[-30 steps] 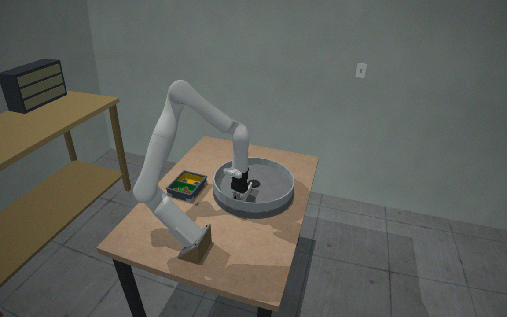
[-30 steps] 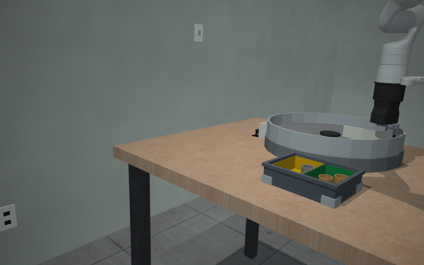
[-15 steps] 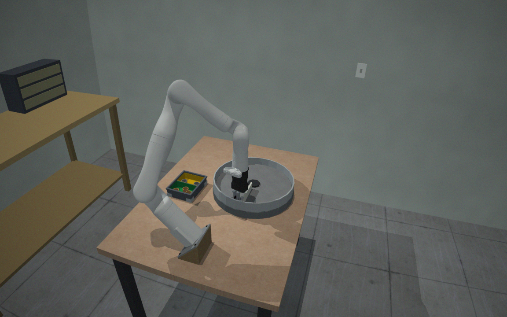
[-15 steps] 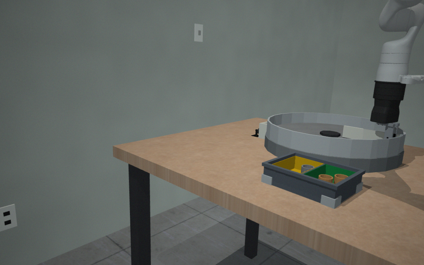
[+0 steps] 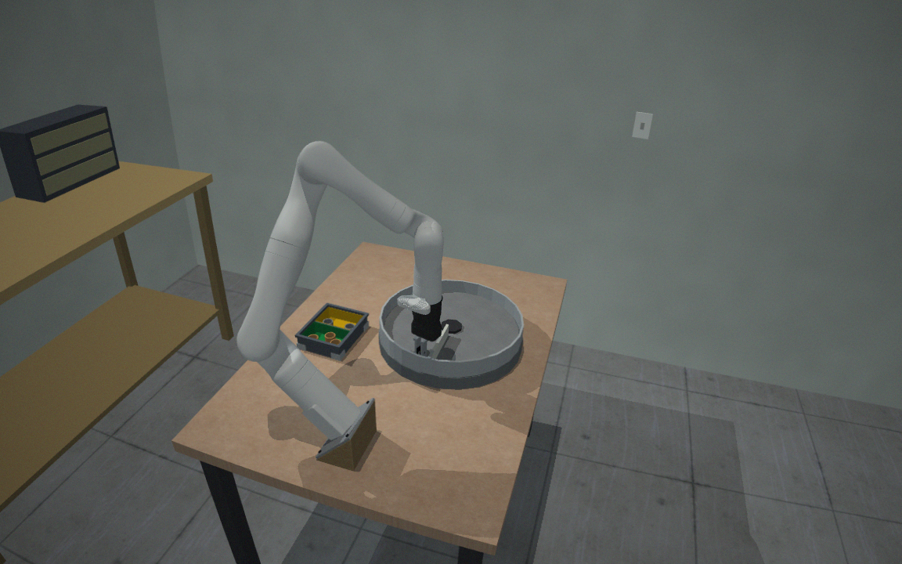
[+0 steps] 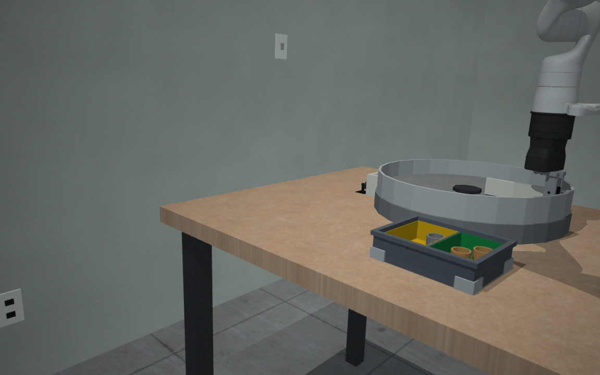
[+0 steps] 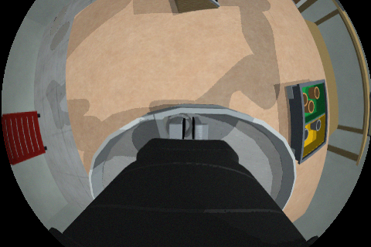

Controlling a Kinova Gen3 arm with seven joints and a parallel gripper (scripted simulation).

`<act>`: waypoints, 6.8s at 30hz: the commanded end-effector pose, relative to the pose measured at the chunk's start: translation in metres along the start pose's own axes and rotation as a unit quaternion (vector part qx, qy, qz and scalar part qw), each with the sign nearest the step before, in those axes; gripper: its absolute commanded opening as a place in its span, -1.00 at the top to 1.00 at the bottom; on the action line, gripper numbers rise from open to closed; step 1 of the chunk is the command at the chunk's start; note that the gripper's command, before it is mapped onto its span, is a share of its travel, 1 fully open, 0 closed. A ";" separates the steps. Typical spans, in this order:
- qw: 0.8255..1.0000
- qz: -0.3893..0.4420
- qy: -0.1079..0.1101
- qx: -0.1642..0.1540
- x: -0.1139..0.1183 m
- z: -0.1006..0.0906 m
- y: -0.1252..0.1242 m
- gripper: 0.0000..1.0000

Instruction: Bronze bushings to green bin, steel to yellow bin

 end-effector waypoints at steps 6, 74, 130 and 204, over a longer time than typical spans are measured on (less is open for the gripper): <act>1.000 0.000 -0.001 -0.001 0.000 -0.002 0.000 1.00; 1.000 0.000 -0.001 -0.001 0.000 -0.040 0.000 1.00; 0.998 -0.055 -0.001 -0.001 0.201 -0.081 0.069 1.00; 0.996 -0.087 -0.001 -0.001 0.317 0.009 0.110 1.00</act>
Point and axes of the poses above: the point where the finger pads meet when closed, its own z axis out along the fingers, its own x axis across the jaws, y = z × x, the point moved 3 cm from there along -z, back along the fingers, and after that the axes turned 10 degrees about -z, right-handed, at the moved point
